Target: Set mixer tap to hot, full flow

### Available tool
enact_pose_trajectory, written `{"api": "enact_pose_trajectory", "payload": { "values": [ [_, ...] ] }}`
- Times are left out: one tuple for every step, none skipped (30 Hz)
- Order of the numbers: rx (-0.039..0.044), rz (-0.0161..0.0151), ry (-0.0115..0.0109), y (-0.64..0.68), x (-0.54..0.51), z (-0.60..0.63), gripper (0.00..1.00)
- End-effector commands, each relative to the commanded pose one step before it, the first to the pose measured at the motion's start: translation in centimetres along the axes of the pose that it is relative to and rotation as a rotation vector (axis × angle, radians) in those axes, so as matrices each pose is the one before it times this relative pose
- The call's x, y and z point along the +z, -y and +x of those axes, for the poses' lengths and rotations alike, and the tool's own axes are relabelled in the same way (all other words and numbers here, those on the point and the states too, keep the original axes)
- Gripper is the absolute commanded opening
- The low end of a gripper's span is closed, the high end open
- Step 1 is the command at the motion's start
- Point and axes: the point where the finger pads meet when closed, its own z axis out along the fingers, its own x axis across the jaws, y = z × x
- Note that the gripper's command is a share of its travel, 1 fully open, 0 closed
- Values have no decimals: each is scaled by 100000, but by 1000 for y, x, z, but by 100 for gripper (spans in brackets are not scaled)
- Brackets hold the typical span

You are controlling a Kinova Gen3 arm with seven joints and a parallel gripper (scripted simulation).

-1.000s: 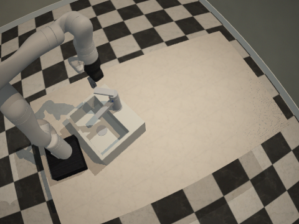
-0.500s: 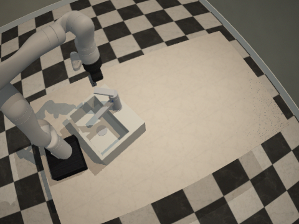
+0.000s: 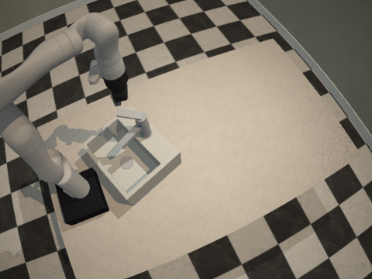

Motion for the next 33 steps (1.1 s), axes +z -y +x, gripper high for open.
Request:
{"api": "enact_pose_trajectory", "payload": {
  "values": [
    [2683, -116, -24, -64, -47, 109, 0],
    [1294, -4, 4, -19, -4, 28, 0],
    [1221, -4, 4, -18, -4, 27, 0],
    [1148, -4, 4, -17, -4, 25, 0],
    [1076, -4, 3, -16, -4, 24, 0],
    [1006, -3, 3, -15, -3, 23, 0],
    [0, 0, 0, 0, 0, 0, 0],
    [0, 0, 0, 0, 0, 0, 0],
    [936, -3, 3, -14, -3, 21, 0],
    [867, -3, 3, -13, -3, 20, 0],
    [801, -3, 2, -12, -3, 18, 0],
    [735, -3, 2, -11, -2, 17, 0],
    [672, -2, 2, -10, -2, 15, 0],
    [610, -2, 2, -9, -2, 14, 0],
    [550, -2, 2, -8, -2, 13, 0],
    [492, -2, 1, -7, -2, 11, 0],
    [437, -2, 1, -7, -1, 10, 0],
    [384, -1, 1, -6, -1, 9, 0],
    [334, -1, 1, -5, -1, 8, 0],
    [287, -1, 1, -4, -1, 7, 0],
    [243, -1, 1, -4, -1, 6, 0],
    [201, -1, 1, -3, -1, 5, 0],
    [163, -1, 0, -2, -1, 4, 0],
    [0, 0, 0, 0, 0, 0, 0],
    [0, 0, 0, 0, 0, 0, 0],
    [129, 0, 0, -2, 0, 3, 0],
    [98, 0, 0, -1, 0, 2, 0],
    [71, 0, 0, -1, 0, 2, 0],
    [48, 0, 0, -1, 0, 1, 0],
    [30, 0, 0, 0, 0, 1, 0],
    [15, 0, 0, 0, 0, 0, 0],
    [6, 0, 0, 0, 0, 0, 0],
    [1, 0, 0, 0, 0, 0, 0]
  ]
}}
